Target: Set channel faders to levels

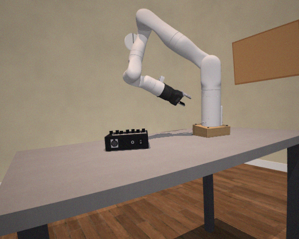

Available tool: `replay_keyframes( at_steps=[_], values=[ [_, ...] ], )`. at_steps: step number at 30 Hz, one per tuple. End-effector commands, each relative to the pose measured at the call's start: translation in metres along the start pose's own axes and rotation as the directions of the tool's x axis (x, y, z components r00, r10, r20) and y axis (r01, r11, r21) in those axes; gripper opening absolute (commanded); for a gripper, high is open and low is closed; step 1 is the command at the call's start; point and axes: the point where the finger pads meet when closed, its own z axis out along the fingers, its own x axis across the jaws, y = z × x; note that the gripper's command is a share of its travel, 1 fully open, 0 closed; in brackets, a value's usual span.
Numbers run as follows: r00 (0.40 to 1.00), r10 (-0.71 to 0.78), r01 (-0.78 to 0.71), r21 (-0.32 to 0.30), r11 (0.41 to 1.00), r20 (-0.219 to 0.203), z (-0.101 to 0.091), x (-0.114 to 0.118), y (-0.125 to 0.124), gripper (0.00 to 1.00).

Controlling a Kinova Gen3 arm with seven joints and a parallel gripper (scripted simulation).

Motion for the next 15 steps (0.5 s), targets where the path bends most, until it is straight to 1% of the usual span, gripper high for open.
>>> replay_keyframes(
  at_steps=[1,15],
  values=[
    [1.000,0.001,-0.001,0.000,1.000,0.001,-0.0002,0.0001,-0.0003,1.00],
    [1.000,0.001,-0.001,0.000,1.000,0.001,-0.0002,0.0001,-0.0003,1.00]
  ],
)
